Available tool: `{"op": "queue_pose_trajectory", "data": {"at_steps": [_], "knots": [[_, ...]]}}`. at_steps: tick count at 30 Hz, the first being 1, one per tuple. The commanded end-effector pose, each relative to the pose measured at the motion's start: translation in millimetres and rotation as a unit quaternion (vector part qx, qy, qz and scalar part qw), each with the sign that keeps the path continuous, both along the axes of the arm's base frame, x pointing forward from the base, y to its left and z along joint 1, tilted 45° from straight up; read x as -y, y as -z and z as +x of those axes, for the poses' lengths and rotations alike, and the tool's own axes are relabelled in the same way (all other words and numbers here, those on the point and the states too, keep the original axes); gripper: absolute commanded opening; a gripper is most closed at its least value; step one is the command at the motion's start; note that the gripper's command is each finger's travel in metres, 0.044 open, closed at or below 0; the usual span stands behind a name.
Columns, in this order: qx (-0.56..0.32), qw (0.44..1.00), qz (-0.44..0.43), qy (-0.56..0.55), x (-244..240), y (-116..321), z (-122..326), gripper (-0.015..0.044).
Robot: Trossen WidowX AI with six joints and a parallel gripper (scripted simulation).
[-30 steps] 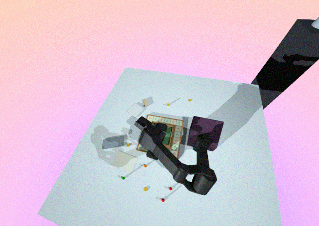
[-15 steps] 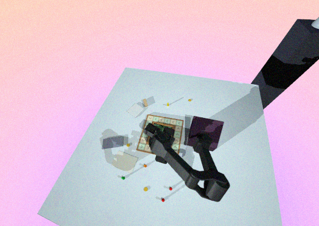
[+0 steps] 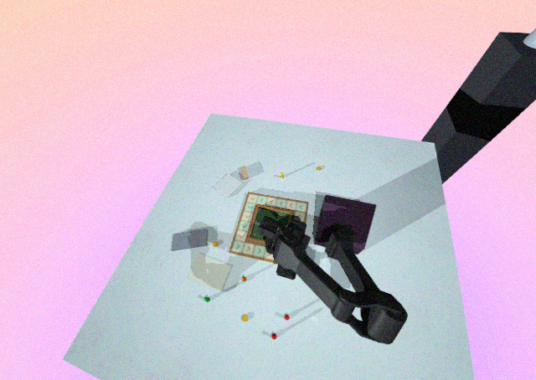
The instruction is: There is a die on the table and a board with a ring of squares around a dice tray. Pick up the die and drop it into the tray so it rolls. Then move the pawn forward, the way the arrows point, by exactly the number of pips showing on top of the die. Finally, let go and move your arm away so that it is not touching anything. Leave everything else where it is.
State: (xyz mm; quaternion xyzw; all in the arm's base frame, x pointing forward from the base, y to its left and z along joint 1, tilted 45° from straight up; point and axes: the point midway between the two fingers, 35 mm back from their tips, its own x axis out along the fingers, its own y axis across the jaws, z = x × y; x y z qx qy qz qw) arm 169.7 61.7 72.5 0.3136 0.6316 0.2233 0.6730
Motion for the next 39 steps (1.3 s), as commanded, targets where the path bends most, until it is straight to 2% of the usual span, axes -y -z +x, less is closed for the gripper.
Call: {"op": "queue_pose_trajectory", "data": {"at_steps": [1,31,39], "knots": [[-0.004,1.000,0.004,0.001,-3.9,4.5,-5.2,0.0000],[-0.003,1.000,0.005,0.001,-40.5,40.4,-0.4,0.0000],[0.004,1.000,0.004,0.000,-37.7,36.3,2.7,0.0210]]}}
